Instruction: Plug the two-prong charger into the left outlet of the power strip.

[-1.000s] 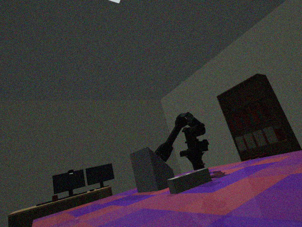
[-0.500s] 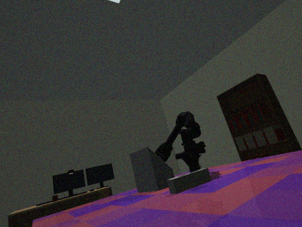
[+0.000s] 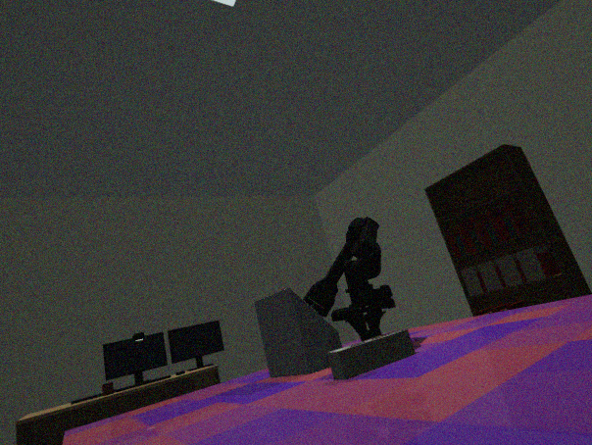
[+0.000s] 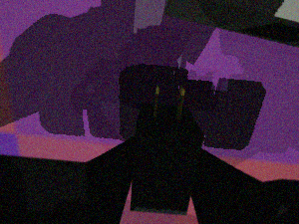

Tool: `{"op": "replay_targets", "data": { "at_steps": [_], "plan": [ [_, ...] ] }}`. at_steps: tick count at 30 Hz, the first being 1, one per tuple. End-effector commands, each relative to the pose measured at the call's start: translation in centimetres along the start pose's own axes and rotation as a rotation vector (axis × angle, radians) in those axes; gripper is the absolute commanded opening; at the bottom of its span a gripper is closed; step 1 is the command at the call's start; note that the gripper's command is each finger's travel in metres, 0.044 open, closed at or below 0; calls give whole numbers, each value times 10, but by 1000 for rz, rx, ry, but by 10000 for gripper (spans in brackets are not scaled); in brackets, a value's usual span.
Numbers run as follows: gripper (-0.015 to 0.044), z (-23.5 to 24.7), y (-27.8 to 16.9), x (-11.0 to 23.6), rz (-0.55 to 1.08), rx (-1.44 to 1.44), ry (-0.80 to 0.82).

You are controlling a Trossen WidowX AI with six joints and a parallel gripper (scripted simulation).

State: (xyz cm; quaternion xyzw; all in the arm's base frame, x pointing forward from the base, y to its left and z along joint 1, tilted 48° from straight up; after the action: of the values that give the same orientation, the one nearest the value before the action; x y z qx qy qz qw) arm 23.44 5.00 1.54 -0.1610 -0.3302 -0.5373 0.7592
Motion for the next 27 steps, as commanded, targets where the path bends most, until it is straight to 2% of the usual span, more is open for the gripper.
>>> {"op": "replay_targets", "data": {
  "at_steps": [1, 17, 27],
  "plan": [
    [0, -8, -6, -3, 1, -18, -5],
    [0, -36, -31, -20, 0, -99, 4],
    [0, -41, -24, -20, -1, -103, 4]
  ]
}}
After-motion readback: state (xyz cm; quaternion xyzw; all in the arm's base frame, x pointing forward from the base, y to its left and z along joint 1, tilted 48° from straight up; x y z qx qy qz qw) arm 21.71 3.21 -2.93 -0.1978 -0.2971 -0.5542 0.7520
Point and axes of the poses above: the point midway between the two fingers, 35 mm back from their tips, its own x axis back along the fingers, its own z axis across the jaws, y = z × x, the point moved 6 cm from there along x, back along the fingers, and after that the axes turned 15 degrees about x, right-handed, at the moved point
